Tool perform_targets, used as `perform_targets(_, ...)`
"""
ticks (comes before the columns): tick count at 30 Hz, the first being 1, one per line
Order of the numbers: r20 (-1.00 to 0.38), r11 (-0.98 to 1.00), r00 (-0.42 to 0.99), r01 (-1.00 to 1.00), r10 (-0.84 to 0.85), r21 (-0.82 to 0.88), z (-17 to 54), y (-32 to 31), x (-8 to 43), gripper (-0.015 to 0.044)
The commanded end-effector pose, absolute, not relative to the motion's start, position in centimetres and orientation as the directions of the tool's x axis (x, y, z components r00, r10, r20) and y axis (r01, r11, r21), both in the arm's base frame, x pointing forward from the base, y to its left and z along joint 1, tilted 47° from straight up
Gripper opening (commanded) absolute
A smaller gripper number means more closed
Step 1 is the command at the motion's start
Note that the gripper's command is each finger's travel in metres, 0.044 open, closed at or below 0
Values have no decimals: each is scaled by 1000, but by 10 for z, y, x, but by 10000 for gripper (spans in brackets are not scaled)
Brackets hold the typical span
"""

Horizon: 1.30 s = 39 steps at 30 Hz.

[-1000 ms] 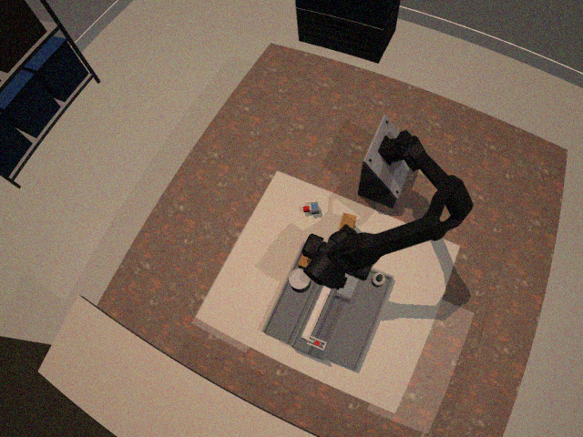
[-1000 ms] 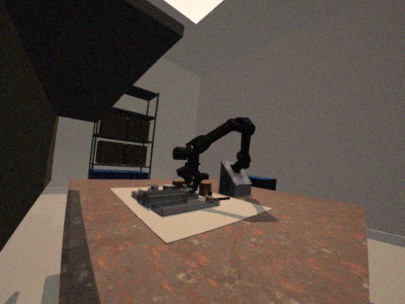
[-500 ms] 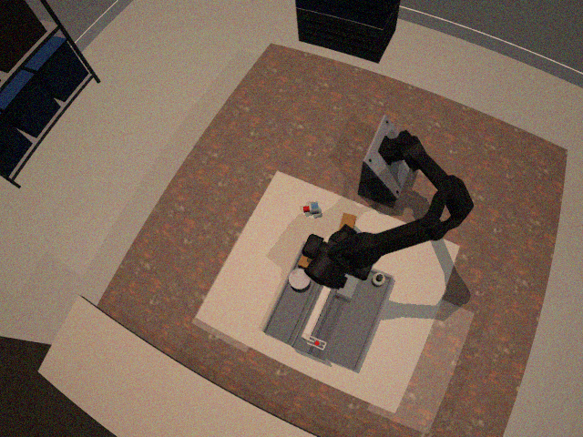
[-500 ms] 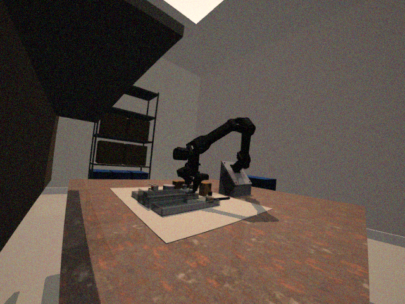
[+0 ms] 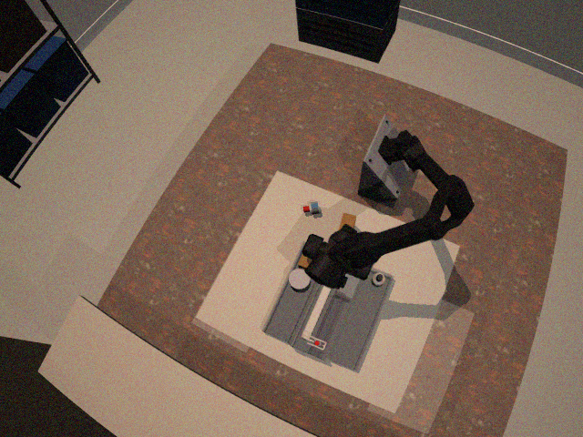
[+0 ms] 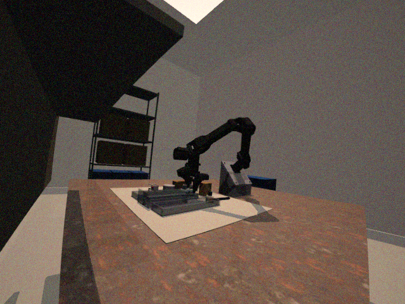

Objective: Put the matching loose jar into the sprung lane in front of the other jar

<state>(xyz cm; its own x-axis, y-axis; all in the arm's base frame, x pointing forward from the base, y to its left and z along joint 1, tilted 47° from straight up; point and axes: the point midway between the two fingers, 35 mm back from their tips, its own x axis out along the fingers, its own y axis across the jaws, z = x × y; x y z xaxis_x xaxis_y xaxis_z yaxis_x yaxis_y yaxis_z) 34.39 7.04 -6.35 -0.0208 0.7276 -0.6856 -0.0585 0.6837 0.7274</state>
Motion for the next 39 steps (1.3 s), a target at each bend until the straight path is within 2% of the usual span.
perform_targets(1,-678,676,-10,-71,735,733,-62,72,346,0)
perform_targets(39,-678,676,-10,-71,735,733,-62,72,340,0)
